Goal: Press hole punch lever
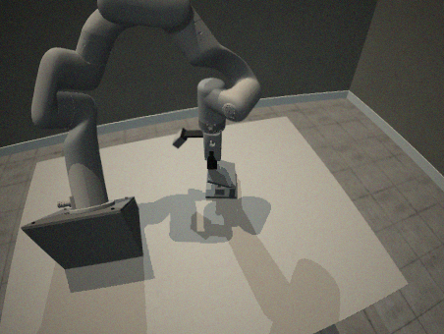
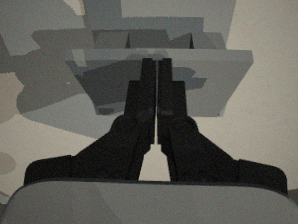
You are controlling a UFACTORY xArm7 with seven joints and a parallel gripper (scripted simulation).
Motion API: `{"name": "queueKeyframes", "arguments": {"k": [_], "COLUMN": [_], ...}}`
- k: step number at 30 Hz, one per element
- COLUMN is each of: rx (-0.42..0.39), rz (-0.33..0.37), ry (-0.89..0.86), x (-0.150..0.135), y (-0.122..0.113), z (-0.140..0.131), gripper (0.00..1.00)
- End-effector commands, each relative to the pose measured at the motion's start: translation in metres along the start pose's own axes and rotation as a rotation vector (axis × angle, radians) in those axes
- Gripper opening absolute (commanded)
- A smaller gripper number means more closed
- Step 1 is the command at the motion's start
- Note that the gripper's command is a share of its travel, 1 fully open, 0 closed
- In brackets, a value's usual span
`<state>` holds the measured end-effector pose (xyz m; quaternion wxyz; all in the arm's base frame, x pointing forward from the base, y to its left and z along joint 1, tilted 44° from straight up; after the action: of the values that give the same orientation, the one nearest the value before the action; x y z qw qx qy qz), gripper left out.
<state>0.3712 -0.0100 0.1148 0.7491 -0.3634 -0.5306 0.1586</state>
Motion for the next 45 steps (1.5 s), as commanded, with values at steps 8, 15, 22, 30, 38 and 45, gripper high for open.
{"name": "queueKeyframes", "arguments": {"k": [8, 15, 22, 30, 38, 45], "rx": [-0.003, -0.003, -0.003, -0.003, -0.003, -0.003], "rz": [0.000, 0.000, 0.000, 0.000, 0.000, 0.000], "ry": [0.000, 0.000, 0.000, 0.000, 0.000, 0.000], "x": [0.000, 0.000, 0.000, 0.000, 0.000, 0.000], "y": [0.007, 0.009, 0.009, 0.012, 0.019, 0.019], "z": [-0.001, -0.001, -0.001, -0.001, -0.001, -0.001], "gripper": [0.00, 0.00, 0.00, 0.00, 0.00, 0.00]}}
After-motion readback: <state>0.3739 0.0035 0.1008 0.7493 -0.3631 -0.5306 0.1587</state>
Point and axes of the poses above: the point where the finger pads meet when closed, its own y axis out along the fingers, its own x axis across the jaws, z = x × y, the point moved 8 cm from there along -y, back along the fingers, and after that the axes turned 2 degrees about -y, right-handed, at the moved point
